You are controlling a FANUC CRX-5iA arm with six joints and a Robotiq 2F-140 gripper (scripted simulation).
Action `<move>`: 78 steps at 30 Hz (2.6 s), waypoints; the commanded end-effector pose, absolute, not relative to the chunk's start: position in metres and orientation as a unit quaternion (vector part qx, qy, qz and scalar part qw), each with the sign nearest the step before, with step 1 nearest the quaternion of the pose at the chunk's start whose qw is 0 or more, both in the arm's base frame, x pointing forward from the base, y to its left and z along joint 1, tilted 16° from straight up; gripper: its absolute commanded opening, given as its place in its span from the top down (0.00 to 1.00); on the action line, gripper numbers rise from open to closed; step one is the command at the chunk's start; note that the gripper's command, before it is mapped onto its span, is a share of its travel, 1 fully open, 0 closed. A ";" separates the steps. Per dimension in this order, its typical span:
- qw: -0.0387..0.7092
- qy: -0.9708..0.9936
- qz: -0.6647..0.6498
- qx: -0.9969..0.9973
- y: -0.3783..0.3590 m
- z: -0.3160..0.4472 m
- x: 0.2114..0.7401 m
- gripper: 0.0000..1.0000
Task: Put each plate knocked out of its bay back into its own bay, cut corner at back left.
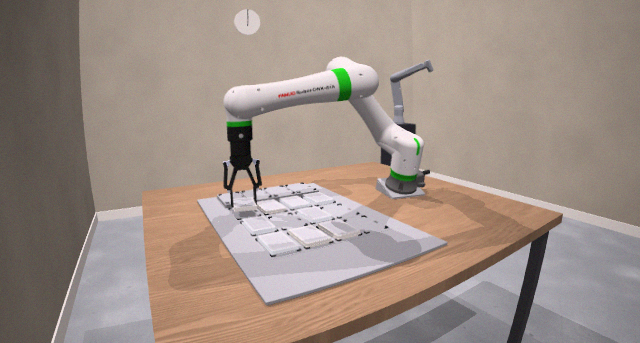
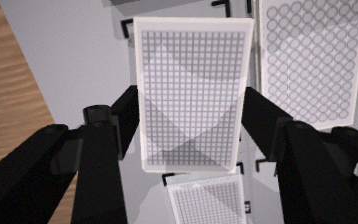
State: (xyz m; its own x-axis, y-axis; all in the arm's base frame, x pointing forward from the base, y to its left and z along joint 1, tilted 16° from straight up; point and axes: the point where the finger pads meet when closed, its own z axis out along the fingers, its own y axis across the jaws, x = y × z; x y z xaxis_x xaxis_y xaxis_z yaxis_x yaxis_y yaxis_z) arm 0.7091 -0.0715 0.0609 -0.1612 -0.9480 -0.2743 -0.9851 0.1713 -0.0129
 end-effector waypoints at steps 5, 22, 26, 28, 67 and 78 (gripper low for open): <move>0.111 0.757 0.083 -0.638 -0.075 0.071 0.709 0.90; 0.118 0.691 0.072 -0.709 -0.082 0.072 0.709 0.90; 0.118 0.691 0.072 -0.709 -0.082 0.072 0.709 0.90; 0.118 0.692 0.072 -0.709 -0.082 0.072 0.709 0.90; 0.118 0.691 0.072 -0.709 -0.074 0.048 0.711 0.90; 0.118 0.691 0.072 -0.709 -0.074 0.048 0.711 0.90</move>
State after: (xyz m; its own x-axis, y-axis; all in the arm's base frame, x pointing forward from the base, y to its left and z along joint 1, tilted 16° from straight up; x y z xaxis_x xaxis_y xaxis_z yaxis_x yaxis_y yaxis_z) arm 0.7104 -0.0733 0.0466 0.0338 -0.9632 -0.2666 -0.9977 -0.0167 -0.0659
